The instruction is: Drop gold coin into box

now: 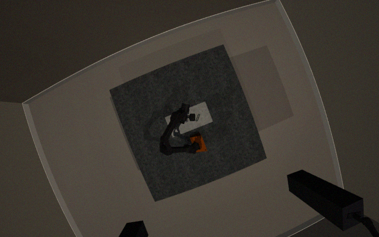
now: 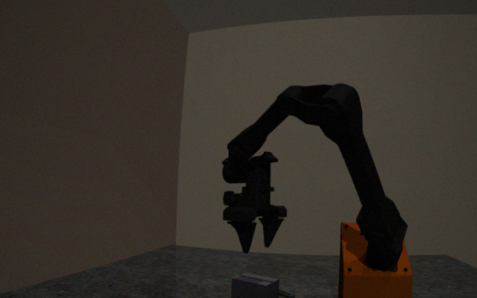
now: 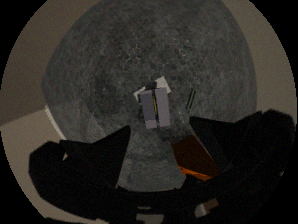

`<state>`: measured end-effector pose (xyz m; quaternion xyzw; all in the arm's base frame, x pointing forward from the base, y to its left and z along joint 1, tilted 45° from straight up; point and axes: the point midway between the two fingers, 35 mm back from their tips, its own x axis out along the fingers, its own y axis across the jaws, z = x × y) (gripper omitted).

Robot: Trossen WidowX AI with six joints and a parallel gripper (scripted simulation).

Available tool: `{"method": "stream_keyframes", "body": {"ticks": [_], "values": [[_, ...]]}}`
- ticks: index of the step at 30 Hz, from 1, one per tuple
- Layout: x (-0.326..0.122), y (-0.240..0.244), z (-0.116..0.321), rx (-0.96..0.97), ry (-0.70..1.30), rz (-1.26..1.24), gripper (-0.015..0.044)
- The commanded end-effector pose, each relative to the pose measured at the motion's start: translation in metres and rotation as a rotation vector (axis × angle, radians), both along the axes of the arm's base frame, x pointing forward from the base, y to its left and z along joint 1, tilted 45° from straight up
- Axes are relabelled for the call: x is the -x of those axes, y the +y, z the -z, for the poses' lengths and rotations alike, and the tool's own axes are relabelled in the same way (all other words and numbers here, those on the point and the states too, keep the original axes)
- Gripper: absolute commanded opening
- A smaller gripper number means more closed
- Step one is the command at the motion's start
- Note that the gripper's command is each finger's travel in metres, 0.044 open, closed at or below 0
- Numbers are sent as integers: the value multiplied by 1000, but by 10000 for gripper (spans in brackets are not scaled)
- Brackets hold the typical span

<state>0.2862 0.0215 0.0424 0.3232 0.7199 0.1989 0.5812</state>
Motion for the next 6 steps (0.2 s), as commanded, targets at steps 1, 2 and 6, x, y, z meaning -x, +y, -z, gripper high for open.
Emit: {"method": "stream_keyframes", "body": {"ticks": [1, 2, 6], "values": [[1, -1, -4, 2, -3, -9, 440], [1, -1, -4, 2, -3, -9, 440], [1, -1, -4, 2, -3, -9, 440]]}}
